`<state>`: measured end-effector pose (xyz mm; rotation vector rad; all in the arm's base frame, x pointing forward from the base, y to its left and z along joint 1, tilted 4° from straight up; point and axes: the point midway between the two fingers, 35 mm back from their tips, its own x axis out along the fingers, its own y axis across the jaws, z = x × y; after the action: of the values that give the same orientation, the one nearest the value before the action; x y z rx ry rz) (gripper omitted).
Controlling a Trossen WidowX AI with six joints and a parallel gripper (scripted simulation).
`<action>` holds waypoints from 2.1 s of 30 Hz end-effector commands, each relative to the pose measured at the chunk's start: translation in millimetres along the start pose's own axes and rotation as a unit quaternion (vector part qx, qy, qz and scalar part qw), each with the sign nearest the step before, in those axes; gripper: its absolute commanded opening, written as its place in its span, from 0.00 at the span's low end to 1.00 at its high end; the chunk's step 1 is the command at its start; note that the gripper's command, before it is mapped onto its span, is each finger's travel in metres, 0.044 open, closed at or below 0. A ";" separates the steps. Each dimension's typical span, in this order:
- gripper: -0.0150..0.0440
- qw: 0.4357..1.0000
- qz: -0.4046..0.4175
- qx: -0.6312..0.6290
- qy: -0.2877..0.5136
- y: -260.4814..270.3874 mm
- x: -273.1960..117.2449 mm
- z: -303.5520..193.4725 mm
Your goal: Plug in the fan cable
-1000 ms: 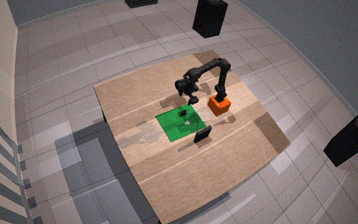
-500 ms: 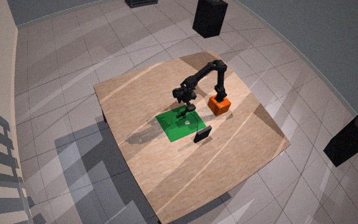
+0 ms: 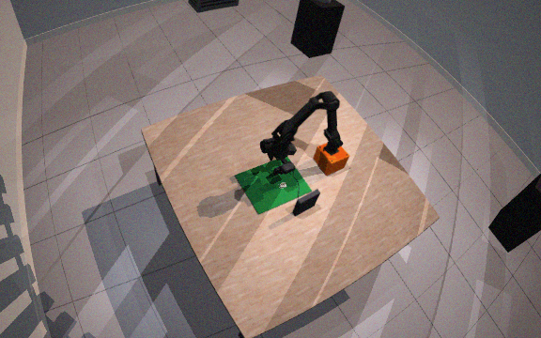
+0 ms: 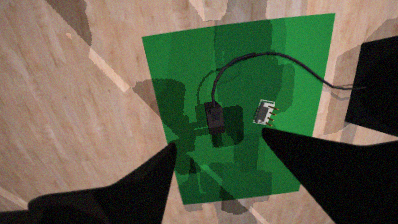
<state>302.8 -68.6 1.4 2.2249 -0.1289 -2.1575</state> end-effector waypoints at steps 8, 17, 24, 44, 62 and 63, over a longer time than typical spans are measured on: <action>1.00 1.000 -0.003 -0.003 -0.009 -1.4 22.5 3.9; 1.00 1.000 -0.003 -0.003 -0.009 -1.6 37.1 4.8; 1.00 1.000 -0.003 -0.003 -0.009 -1.8 45.9 5.7; 0.56 1.000 -0.001 -0.001 -0.006 -0.9 43.6 4.2; 0.25 1.000 -0.003 -0.003 -0.009 -0.7 -6.5 3.1; 0.25 1.000 -0.003 -0.003 -0.009 -0.5 -5.4 2.6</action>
<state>301.6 -68.4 3.6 2.2089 -0.1159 -2.1662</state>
